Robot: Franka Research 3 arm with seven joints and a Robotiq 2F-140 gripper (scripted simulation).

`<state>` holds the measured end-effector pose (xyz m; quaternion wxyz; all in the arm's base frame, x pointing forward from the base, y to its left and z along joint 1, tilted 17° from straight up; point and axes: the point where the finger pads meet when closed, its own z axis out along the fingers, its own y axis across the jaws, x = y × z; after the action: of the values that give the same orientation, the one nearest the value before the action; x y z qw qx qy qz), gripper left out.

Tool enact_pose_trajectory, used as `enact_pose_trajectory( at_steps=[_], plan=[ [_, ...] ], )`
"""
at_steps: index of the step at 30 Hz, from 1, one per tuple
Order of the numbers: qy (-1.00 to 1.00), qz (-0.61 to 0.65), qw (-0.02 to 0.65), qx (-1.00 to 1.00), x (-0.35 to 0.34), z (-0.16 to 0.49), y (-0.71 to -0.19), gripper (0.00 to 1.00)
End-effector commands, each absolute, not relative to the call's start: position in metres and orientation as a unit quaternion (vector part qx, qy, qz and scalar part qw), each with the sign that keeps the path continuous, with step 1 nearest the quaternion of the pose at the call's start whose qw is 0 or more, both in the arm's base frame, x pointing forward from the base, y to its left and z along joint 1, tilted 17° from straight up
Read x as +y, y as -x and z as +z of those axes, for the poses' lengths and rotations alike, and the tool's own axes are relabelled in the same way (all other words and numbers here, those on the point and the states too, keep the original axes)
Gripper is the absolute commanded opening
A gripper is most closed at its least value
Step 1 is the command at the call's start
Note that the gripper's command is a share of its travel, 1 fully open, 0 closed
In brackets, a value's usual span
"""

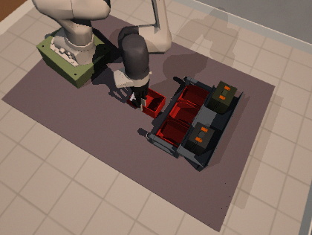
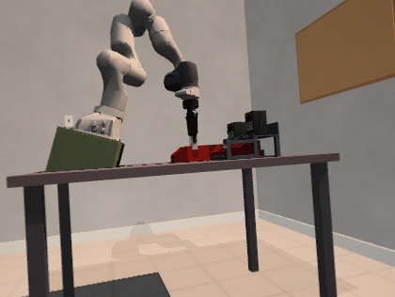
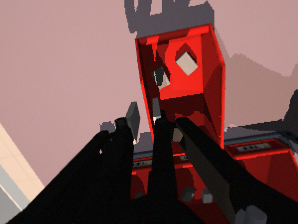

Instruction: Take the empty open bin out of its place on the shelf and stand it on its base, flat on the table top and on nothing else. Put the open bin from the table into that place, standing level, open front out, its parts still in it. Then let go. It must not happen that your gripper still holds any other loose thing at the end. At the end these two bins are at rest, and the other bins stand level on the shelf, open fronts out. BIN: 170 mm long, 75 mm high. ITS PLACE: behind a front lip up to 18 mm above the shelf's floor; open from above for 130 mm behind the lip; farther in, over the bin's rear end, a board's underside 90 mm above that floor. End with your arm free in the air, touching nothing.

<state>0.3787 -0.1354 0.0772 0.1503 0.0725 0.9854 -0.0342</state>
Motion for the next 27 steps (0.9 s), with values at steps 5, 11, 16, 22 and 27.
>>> enact_pose_trajectory(
  at_steps=[5,11,16,22,27],
  plan=[
    [-0.075,-0.028,0.146,0.986,-0.131,0.084,-0.374,0.15],
    [-0.075,-0.028,0.146,0.986,-0.131,0.089,-0.373,0.15],
    [-0.075,-0.028,0.146,0.986,-0.130,0.097,-0.370,0.15],
    [-0.075,-0.028,0.146,0.986,-0.130,0.107,-0.367,0.15],
    [-0.075,-0.028,0.146,0.986,-0.129,0.112,-0.366,0.15]
  ],
)
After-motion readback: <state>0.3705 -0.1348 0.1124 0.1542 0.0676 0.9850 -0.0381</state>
